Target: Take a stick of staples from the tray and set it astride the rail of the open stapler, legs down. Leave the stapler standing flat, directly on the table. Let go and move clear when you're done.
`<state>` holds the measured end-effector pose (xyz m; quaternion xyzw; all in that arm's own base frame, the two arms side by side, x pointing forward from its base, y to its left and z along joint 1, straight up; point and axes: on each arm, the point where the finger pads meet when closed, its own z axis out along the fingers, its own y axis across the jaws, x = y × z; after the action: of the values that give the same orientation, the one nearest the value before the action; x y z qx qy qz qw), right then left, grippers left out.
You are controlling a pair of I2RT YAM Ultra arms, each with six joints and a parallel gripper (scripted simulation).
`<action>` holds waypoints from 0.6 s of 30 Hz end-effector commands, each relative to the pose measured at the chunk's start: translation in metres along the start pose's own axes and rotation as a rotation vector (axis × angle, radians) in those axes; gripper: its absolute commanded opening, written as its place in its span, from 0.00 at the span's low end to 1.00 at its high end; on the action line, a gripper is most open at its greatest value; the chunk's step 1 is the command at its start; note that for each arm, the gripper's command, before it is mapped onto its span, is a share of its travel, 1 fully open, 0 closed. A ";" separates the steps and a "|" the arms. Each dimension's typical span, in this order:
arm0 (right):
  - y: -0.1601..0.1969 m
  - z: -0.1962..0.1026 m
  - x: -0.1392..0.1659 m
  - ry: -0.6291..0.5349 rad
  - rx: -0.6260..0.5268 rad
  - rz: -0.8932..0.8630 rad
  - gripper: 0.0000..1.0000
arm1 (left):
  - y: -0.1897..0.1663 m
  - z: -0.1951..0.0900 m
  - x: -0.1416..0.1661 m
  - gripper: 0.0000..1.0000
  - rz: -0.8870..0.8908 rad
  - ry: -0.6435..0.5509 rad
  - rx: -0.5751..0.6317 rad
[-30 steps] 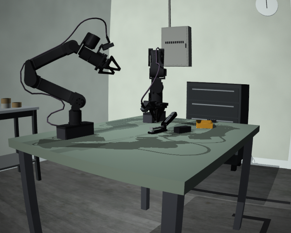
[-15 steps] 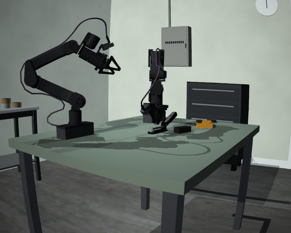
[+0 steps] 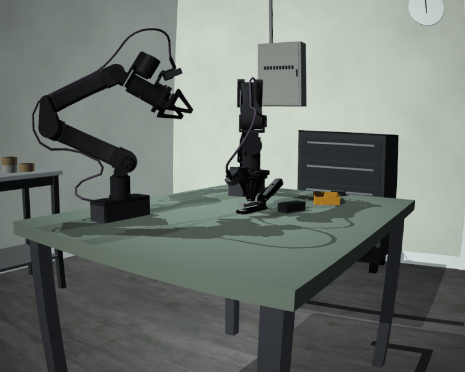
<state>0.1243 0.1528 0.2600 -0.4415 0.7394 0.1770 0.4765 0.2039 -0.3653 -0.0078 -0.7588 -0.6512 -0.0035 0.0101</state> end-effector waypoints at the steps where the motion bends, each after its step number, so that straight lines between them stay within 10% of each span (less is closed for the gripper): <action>1: -0.001 -0.005 -0.004 -0.027 0.006 0.000 1.00 | 0.015 -0.022 -0.007 0.06 -0.022 -0.068 -0.053; 18: -0.001 -0.005 -0.004 -0.027 0.006 0.000 1.00 | 0.008 -0.029 -0.007 0.06 -0.014 -0.064 -0.049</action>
<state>0.1243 0.1528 0.2600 -0.4415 0.7394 0.1770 0.4765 0.2073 -0.3663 -0.0054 -0.7560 -0.6546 -0.0021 0.0030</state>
